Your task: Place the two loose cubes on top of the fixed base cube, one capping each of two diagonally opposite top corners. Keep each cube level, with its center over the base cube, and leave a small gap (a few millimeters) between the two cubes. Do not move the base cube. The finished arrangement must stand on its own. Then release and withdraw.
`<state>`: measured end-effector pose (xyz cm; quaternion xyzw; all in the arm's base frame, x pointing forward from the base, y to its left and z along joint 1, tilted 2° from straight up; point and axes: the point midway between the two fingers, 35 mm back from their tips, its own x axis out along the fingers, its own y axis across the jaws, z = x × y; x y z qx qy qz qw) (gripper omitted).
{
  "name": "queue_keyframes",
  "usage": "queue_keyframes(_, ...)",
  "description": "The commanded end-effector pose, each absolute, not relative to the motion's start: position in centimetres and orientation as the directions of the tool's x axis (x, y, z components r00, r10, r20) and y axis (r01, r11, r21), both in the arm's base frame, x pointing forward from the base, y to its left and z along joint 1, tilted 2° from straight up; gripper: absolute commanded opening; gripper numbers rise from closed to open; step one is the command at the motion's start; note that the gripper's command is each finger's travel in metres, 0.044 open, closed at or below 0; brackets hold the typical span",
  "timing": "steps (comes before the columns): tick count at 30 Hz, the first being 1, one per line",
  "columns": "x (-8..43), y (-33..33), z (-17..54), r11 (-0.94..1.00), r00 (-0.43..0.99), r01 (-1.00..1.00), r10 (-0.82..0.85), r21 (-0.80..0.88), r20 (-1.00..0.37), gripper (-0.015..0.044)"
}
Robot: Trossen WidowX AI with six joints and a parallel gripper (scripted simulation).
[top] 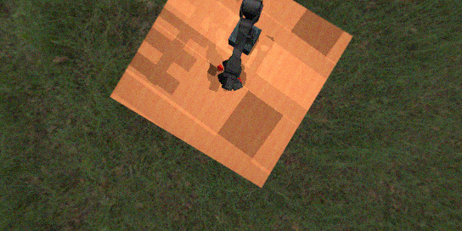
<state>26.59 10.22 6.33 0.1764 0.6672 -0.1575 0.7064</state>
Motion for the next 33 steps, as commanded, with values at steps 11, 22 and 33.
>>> queue_keyframes(11,26.5,0.3,8.5,0.924,0.057,0.382,0.005,0.027,-0.998,0.0265)
queue_keyframes(22,26.4,-2.0,5.3,0.932,0.058,0.362,0.003,0.024,-0.998,0.0265)
queue_keyframes(33,26.4,-2.0,1.4,0.932,0.058,0.362,0.003,0.024,-0.998,0.0265)
